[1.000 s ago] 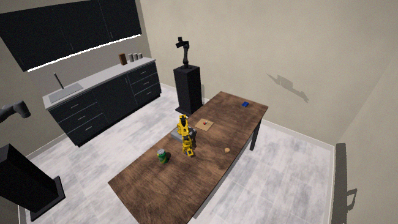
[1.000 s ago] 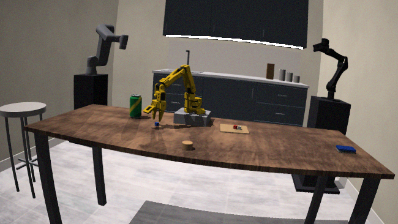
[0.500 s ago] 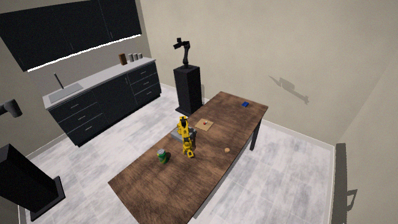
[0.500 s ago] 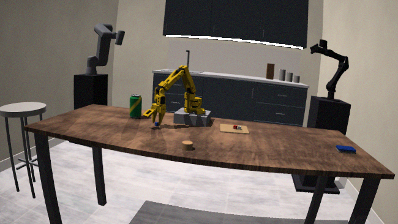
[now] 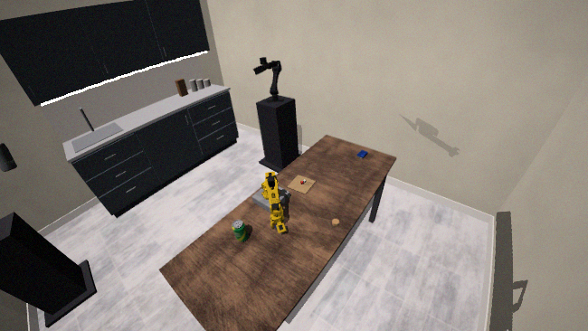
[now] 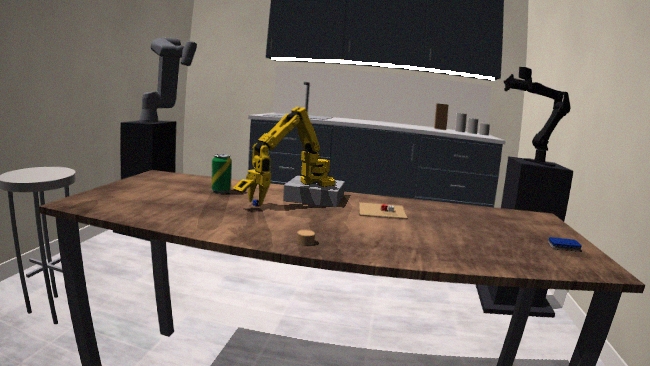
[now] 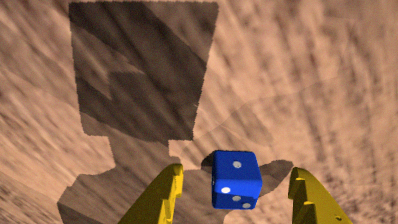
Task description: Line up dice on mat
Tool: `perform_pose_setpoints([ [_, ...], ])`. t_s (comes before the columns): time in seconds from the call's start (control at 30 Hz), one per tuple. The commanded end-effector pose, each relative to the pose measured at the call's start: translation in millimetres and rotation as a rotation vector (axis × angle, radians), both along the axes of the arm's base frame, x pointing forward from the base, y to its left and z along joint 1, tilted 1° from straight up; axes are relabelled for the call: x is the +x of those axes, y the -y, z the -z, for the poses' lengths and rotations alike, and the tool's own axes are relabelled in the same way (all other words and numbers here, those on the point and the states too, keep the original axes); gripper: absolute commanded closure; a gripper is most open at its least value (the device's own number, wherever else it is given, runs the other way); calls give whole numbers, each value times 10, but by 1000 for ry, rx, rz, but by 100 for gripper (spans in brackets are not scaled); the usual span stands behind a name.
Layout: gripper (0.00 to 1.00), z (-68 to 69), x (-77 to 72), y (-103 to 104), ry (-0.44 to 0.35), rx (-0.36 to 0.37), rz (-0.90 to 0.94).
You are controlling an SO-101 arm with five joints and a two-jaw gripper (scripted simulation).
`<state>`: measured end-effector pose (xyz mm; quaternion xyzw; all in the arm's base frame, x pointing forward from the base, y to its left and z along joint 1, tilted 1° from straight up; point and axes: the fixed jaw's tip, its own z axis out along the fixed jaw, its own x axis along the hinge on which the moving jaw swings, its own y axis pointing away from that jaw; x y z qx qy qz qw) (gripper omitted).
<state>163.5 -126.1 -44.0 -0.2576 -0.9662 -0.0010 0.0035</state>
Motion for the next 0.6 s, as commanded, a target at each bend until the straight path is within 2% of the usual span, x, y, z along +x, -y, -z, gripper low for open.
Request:
perform_pose_setpoints([
  [0.0,75,48,-49,-28,-19,17,-5],
  [0.57,84,48,-73,14,-19,18,-5],
])
